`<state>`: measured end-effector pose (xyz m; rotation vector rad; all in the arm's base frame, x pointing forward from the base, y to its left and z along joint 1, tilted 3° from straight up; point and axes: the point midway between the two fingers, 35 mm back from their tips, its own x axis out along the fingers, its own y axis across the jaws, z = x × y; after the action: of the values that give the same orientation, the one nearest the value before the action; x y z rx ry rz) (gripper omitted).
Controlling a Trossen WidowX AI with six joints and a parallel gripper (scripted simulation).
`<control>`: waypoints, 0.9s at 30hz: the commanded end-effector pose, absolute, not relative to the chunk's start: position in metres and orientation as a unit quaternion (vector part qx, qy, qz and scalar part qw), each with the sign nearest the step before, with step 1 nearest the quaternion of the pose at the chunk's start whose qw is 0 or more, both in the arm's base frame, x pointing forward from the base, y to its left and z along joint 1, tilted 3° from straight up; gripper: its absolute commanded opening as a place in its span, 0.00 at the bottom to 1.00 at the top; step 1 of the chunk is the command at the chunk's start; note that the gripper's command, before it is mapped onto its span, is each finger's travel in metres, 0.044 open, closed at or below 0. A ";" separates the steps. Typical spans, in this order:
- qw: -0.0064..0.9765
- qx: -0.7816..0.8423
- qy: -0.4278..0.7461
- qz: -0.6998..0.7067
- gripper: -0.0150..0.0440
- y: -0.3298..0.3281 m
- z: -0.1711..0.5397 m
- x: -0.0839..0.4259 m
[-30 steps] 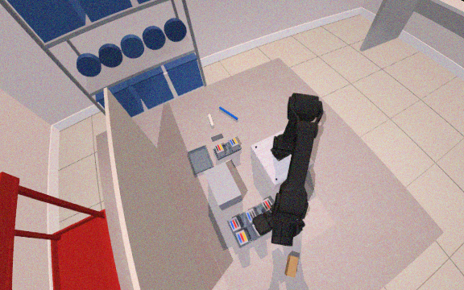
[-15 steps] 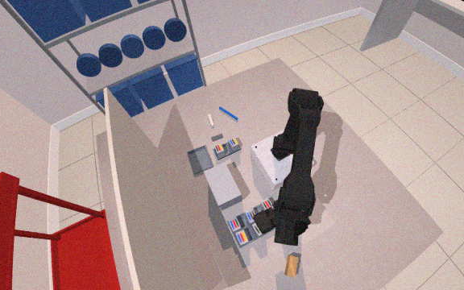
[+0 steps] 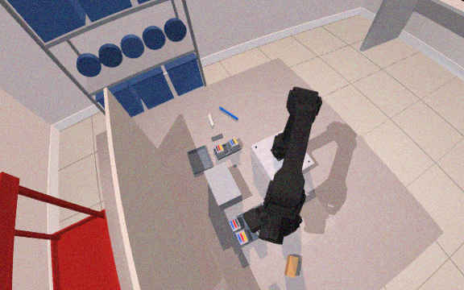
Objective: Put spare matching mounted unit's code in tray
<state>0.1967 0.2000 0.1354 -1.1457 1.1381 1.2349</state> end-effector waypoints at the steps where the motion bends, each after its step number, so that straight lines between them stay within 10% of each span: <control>1: 0.529 -0.482 0.474 0.513 0.25 0.190 0.137 0.216; 27: 0.524 -0.493 0.479 0.503 0.25 0.083 0.135 0.312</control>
<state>0.3015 0.0999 0.1348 -1.1704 1.1428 1.2087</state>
